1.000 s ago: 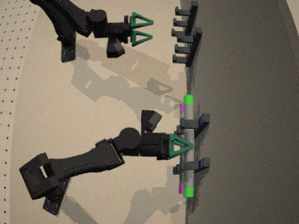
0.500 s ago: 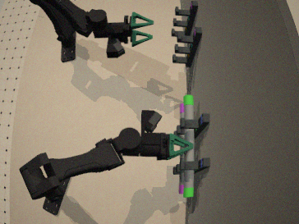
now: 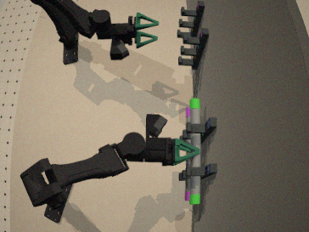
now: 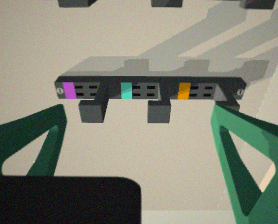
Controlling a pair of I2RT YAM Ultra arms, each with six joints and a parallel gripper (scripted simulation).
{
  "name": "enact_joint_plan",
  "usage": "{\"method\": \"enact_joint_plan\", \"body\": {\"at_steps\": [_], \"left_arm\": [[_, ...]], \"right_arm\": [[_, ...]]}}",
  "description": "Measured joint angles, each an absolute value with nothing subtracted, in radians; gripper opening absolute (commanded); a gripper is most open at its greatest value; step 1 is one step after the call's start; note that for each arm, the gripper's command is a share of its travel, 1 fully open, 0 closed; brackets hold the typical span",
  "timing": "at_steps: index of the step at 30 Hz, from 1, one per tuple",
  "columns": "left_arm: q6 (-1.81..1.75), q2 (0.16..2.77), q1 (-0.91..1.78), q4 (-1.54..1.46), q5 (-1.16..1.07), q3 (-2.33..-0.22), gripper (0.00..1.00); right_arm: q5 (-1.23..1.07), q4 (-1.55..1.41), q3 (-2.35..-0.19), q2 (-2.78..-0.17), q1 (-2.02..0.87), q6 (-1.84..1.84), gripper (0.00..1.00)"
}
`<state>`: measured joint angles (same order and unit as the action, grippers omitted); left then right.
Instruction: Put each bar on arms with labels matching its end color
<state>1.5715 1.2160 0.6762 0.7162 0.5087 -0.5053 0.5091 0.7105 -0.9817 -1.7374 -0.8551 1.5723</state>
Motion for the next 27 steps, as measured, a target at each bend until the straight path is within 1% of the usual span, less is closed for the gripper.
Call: {"method": "enact_joint_plan", "body": {"at_steps": [27], "left_arm": [[1.571, 1.216, 0.676, 0.716, 0.509, -0.505, 1.00]], "right_arm": [[0.509, 0.721, -0.979, -1.740, -0.855, 1.572, 0.00]]}}
